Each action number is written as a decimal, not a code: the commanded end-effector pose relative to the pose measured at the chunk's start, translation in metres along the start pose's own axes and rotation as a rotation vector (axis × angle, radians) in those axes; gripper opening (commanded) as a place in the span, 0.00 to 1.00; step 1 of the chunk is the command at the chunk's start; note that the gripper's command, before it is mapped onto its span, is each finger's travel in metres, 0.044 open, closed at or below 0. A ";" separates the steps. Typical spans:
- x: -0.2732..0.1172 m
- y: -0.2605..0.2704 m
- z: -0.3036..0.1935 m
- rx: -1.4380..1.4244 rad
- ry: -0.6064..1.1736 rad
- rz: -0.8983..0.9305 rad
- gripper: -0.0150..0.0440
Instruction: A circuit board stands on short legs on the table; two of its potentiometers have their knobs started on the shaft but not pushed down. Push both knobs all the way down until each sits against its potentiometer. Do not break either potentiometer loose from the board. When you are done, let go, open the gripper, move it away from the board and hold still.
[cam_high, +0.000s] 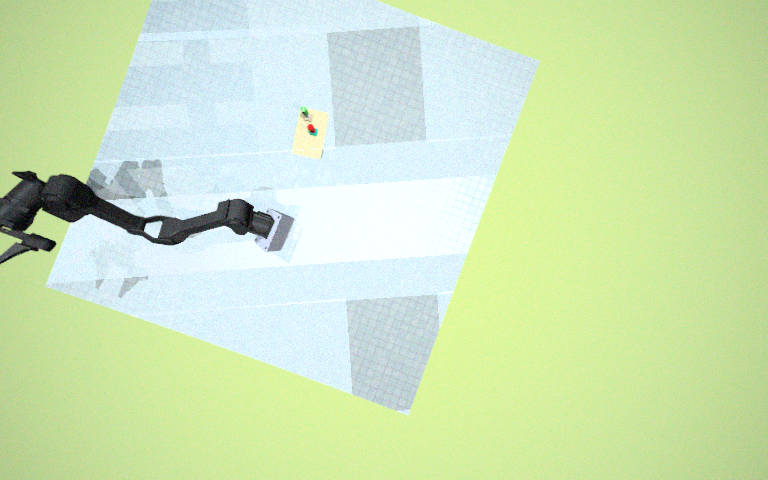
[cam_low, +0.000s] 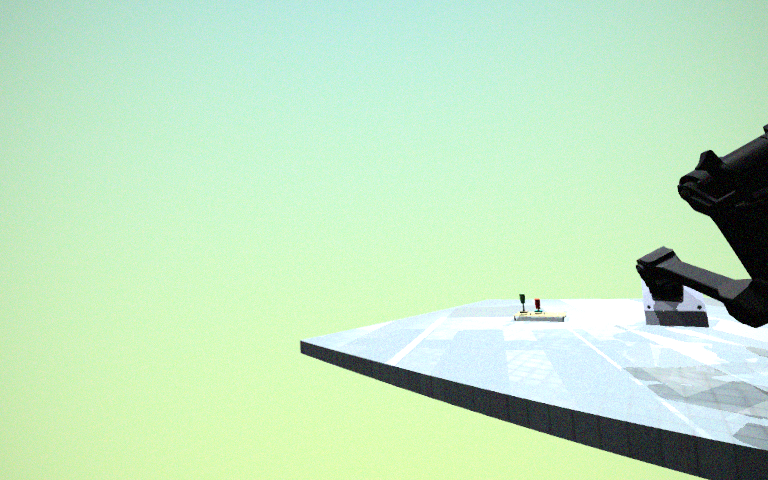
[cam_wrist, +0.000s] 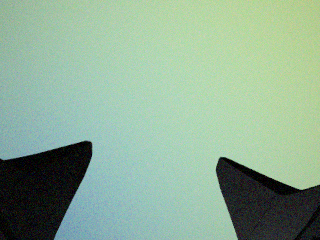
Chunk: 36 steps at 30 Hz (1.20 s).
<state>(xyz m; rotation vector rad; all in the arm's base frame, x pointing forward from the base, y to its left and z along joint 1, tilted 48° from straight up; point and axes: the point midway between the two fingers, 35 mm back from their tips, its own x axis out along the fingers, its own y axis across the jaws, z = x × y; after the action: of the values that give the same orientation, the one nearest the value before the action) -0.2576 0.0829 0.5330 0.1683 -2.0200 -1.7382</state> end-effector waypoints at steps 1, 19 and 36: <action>0.000 0.001 -0.001 -0.005 0.000 0.003 0.89; -0.022 0.087 -0.124 -0.463 0.071 0.338 0.25; -0.091 0.134 -0.271 -0.814 0.207 0.747 0.25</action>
<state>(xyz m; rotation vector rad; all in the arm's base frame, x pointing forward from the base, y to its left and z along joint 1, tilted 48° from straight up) -0.0583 -0.0872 0.6594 -0.5216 -0.9819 -1.7838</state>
